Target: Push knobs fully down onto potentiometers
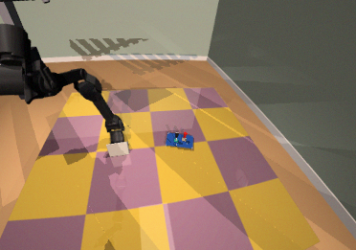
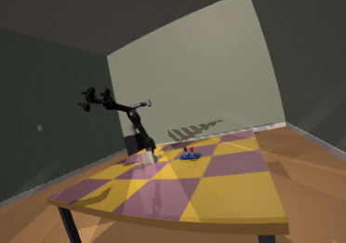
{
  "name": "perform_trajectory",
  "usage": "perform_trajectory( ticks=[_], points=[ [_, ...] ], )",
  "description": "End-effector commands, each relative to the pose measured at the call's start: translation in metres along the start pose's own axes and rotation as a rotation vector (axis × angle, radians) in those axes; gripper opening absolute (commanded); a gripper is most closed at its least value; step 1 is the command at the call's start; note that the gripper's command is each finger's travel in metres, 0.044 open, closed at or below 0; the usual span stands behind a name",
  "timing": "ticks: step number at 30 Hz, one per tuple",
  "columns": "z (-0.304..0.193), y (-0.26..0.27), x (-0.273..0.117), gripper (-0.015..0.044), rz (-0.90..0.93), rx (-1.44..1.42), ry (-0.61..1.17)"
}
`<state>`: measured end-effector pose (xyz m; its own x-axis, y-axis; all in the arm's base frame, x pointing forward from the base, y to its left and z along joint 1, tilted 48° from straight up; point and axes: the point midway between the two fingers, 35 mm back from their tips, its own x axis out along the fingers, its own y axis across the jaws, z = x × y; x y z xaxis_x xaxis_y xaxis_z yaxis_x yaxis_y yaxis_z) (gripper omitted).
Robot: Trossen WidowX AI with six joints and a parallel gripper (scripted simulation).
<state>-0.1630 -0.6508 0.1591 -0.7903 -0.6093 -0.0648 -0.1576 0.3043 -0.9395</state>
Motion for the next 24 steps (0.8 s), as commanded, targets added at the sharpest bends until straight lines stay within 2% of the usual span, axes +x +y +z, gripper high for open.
perform_trajectory(
  ticks=[1, 15, 24],
  points=[
    [0.002, 0.000, -0.001, 0.0374, 0.001, -0.001, -0.006],
    [0.110, 0.013, -0.100, 0.0006, 0.107, -0.048, -0.426],
    [0.158, 0.032, -0.178, 0.0000, 0.223, -0.078, -0.676]
  ],
)
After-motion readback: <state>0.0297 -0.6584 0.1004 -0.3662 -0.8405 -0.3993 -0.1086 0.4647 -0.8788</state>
